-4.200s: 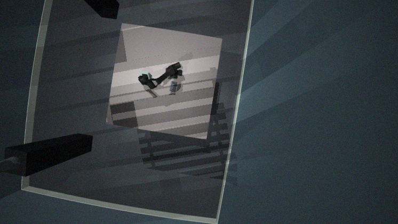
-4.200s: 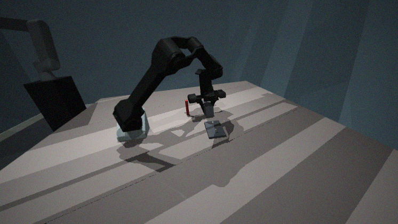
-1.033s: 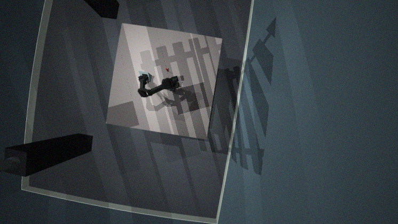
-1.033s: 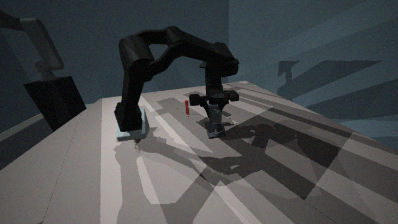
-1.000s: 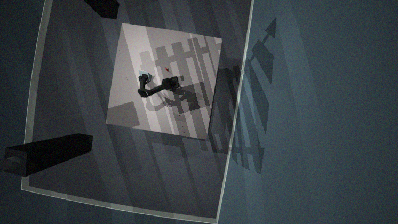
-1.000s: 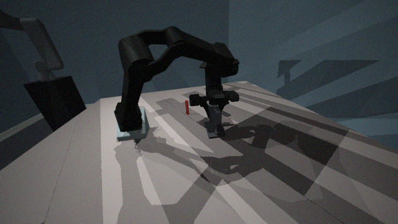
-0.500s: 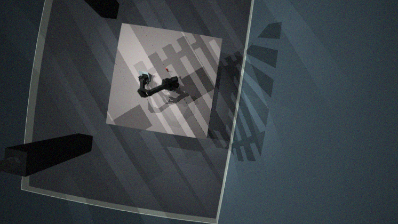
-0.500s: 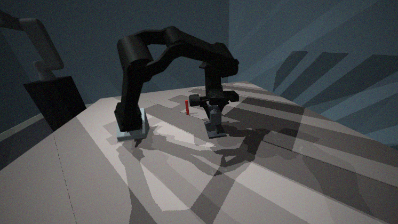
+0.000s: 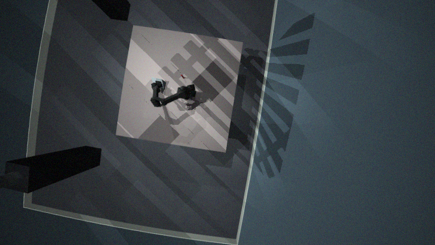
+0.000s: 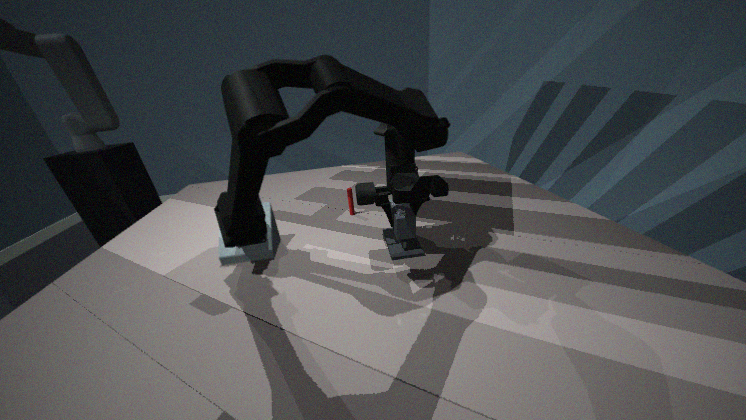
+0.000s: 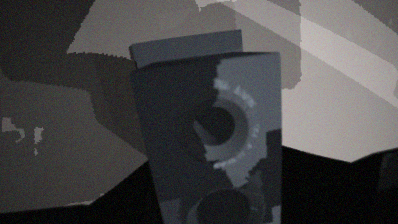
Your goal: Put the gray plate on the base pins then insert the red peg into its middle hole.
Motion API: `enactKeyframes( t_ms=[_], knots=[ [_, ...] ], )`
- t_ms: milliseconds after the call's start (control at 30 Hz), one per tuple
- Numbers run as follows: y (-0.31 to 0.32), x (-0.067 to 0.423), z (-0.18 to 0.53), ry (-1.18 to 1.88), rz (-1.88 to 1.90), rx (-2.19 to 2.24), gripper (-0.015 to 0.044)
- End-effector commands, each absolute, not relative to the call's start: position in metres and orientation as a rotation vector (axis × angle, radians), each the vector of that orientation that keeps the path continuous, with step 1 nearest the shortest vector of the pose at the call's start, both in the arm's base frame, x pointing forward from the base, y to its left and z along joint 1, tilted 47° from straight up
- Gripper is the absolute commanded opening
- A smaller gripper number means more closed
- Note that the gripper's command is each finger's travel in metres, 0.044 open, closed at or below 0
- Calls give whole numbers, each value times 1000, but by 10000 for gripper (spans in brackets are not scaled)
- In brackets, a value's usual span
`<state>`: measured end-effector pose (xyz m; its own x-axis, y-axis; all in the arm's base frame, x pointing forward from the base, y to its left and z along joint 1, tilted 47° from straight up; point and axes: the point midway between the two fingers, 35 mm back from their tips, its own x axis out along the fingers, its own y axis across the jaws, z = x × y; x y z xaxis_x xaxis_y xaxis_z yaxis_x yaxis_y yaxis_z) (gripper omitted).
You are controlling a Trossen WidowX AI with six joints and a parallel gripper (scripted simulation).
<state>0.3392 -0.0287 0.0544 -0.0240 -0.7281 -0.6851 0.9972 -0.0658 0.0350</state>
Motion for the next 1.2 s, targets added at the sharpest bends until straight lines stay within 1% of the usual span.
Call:
enactKeyframes(
  t_ms=[0,533,800,1167],
  knots=[
    [-32,339,52,547,-1533,631,0],
    [-49,339,37,546,-1533,631,0],
    [-47,339,38,546,-1537,640,0],
    [-47,339,38,546,-1537,640,289]
  ],
)
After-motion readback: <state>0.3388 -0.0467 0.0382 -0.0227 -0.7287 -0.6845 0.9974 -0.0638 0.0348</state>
